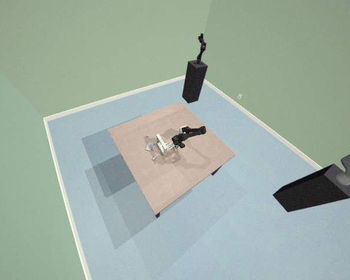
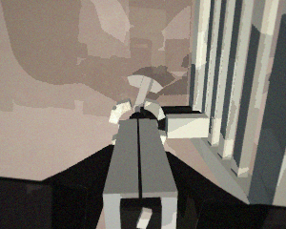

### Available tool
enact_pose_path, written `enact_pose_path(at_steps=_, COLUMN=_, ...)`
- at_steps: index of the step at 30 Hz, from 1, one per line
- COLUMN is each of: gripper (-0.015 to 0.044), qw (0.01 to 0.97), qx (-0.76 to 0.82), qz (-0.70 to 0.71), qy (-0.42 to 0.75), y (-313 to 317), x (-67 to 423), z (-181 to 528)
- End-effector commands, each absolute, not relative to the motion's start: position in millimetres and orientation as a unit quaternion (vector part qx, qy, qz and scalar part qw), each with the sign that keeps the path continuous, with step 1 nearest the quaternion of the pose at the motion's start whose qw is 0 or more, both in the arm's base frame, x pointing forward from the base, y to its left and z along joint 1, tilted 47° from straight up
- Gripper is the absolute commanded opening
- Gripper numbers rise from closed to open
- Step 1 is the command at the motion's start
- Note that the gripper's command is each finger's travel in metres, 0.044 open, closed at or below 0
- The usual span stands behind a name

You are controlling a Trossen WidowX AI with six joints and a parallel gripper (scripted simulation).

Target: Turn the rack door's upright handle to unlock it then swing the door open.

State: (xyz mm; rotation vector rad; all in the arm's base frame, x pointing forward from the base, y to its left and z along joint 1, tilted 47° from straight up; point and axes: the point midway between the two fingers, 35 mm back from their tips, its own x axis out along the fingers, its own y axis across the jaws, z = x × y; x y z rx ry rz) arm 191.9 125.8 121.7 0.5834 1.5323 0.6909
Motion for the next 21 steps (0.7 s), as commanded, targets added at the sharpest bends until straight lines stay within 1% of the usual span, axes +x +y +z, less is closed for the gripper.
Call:
enact_pose_path(at_steps=1, gripper=0.0026, qw=0.623, qx=0.275, qz=0.282, qy=0.676, y=130.6, x=193.9, z=127.6)
enact_pose_path(at_steps=13, gripper=0.0026, qw=0.603, qx=0.317, qz=0.235, qy=0.693, y=146.1, x=198.1, z=143.7)
enact_pose_path(at_steps=21, gripper=0.0026, qw=0.601, qx=0.32, qz=0.233, qy=0.694, y=147.0, x=198.2, z=144.7)
